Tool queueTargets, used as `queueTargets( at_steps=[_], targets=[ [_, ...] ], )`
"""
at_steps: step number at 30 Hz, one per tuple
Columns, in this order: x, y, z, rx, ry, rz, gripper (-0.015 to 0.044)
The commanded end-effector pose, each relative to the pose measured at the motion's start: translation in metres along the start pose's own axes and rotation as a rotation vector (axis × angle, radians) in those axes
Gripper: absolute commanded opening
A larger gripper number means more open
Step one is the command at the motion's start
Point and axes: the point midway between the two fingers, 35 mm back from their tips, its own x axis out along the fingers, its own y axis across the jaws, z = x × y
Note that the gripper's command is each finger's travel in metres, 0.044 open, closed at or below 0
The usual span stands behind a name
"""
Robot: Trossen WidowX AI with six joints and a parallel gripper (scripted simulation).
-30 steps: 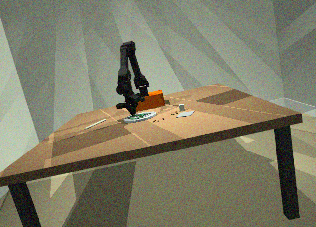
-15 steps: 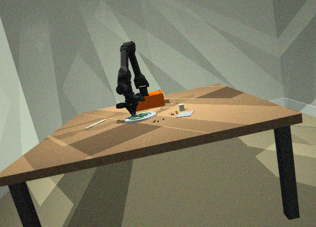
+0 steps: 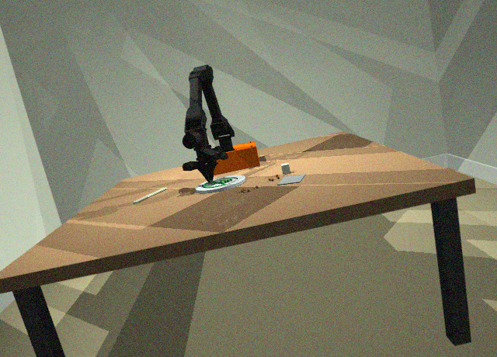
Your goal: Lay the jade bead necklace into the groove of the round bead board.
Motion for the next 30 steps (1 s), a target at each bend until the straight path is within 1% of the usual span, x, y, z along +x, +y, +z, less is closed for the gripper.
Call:
queueTargets(
  at_steps=[1, 11, 20, 29, 30],
  targets=[
    [0.000, 0.000, 0.000, 0.000, 0.000, -0.001, 0.0000],
    [-0.006, 0.001, -0.001, -0.005, 0.004, 0.003, 0.0000],
    [-0.006, 0.011, -0.014, -0.005, 0.005, 0.004, 0.0000],
    [0.002, 0.012, -0.014, -0.005, 0.005, 0.004, 0.0000],
    [-0.001, 0.011, -0.013, 0.000, 0.001, 0.000, 0.0026]
  ],
)
